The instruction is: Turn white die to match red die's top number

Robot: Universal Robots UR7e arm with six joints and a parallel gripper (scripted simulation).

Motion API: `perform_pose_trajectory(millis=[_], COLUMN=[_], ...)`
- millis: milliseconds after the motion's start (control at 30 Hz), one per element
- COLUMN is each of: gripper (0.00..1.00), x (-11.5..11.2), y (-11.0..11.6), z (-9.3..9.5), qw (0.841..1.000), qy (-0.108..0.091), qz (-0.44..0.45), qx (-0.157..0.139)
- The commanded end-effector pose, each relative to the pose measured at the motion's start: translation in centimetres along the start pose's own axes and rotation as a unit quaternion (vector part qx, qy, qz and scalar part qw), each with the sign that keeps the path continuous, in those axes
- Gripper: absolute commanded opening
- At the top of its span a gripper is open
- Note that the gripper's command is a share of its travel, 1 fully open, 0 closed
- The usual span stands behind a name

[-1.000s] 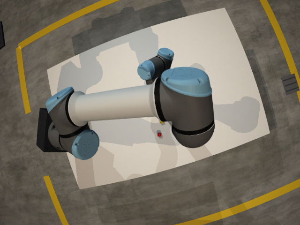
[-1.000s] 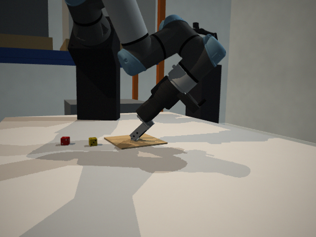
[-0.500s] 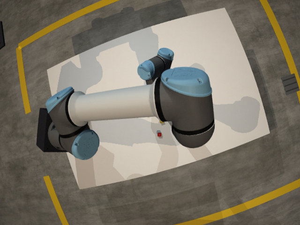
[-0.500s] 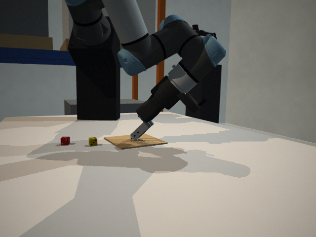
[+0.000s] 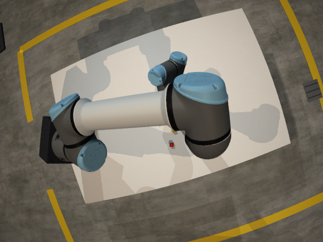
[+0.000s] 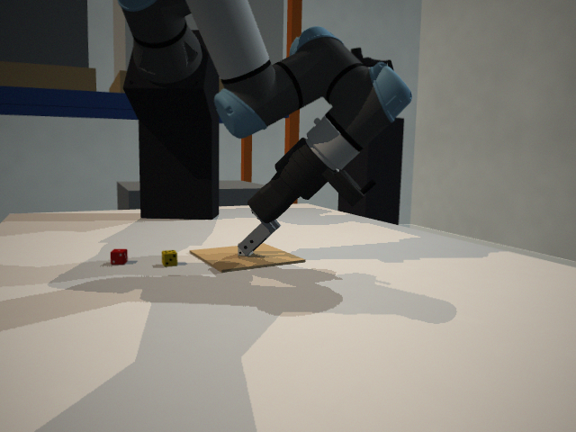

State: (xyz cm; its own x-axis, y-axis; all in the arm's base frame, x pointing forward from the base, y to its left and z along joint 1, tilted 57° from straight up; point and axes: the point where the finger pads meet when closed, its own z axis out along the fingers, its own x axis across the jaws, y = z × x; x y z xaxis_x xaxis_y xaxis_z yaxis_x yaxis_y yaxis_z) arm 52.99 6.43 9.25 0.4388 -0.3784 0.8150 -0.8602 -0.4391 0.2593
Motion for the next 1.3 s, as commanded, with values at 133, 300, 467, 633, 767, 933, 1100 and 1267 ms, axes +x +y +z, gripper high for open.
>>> perform_pose_trajectory(millis=[133, 300, 467, 633, 767, 933, 1100, 1267], gripper=[0.4, 0.4, 0.4, 0.4, 0.4, 0.4, 0.4, 0.4], x=[0.0, 0.0, 0.0, 0.0, 0.0, 0.0, 0.0, 0.0], y=[0.0, 0.0, 0.2, 0.6, 1.6, 3.1, 3.9, 4.8], z=[0.0, 0.0, -0.2, -0.7, -1.6, -3.1, -4.0, -4.8], qw=[1.0, 1.0, 1.0, 1.0, 1.0, 1.0, 1.0, 1.0], qy=[0.0, 0.0, 0.0, 0.0, 0.0, 0.0, 0.0, 0.0], qz=[0.0, 0.0, 0.0, 0.0, 0.0, 0.0, 0.0, 0.0], qx=[0.0, 0.0, 0.0, 0.0, 0.0, 0.0, 0.0, 0.0])
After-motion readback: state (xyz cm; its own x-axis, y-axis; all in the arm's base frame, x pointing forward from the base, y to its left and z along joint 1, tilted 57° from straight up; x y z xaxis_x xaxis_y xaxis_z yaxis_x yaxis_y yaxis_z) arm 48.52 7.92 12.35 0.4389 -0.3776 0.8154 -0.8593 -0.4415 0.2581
